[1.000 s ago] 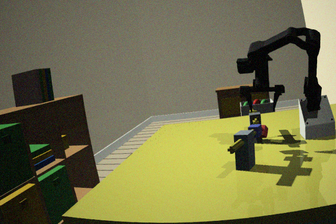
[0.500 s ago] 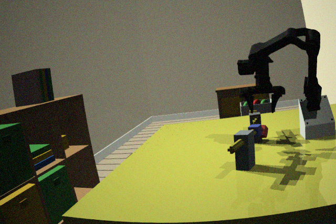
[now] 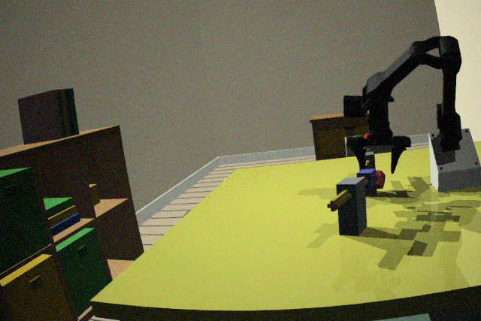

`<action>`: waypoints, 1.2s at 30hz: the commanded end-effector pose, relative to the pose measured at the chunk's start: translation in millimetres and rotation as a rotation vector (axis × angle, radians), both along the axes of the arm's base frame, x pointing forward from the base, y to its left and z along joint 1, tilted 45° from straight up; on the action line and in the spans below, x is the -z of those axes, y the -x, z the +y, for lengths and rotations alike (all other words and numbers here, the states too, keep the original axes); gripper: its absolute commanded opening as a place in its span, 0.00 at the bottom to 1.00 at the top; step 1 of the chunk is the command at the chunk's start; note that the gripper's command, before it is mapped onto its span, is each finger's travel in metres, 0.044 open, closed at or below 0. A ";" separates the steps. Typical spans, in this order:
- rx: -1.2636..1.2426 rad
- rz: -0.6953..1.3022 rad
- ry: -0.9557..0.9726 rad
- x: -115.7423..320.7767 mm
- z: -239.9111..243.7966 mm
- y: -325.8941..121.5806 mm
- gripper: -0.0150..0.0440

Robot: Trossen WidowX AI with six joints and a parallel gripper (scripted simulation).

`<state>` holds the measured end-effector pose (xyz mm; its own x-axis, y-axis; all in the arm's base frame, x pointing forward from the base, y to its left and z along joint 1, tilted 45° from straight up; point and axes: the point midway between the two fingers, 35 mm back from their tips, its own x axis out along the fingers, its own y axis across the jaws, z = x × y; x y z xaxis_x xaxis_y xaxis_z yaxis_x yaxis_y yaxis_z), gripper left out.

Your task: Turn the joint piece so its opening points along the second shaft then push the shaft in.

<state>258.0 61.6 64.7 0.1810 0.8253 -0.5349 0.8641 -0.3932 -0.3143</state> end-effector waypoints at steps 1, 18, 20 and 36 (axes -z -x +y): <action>0.000 0.004 -0.011 7.6 10.4 2.0 1.00; -0.001 0.003 -0.015 -4.9 38.0 -14.0 1.00; -0.001 0.003 -0.015 -3.1 40.7 -14.7 1.00; 0.000 0.003 -0.018 6.8 57.9 -18.0 0.91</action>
